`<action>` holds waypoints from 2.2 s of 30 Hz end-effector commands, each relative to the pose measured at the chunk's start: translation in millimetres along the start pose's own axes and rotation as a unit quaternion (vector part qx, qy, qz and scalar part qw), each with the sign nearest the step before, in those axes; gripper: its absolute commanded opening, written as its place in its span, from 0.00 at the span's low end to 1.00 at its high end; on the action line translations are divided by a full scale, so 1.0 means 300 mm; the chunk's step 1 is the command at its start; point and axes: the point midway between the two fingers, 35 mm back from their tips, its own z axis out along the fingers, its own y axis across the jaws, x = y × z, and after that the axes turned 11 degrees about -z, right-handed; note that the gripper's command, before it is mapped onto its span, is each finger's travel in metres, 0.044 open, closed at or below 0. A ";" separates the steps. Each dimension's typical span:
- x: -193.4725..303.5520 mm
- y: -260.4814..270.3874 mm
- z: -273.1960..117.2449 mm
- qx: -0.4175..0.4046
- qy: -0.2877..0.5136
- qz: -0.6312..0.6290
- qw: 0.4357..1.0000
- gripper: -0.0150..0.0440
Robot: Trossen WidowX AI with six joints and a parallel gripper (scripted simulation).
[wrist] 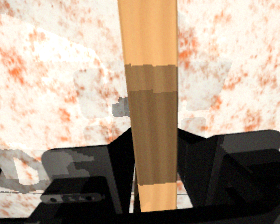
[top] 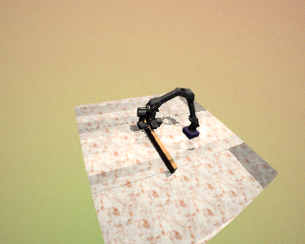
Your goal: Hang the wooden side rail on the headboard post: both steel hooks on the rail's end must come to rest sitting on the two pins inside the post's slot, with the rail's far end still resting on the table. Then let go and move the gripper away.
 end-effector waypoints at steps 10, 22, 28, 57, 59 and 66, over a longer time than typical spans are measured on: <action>0.010 0.000 -0.002 0.003 0.003 -0.002 1.000 0.25; 0.013 0.002 -0.002 0.003 0.003 -0.002 1.000 0.25; 0.015 0.001 -0.004 0.003 0.003 -0.002 1.000 0.25; 0.019 -0.001 0.001 0.003 0.003 -0.002 1.000 0.25; 0.019 -0.001 0.002 0.003 0.003 -0.002 1.000 0.25; 0.019 -0.001 0.006 0.003 0.003 -0.002 1.000 0.25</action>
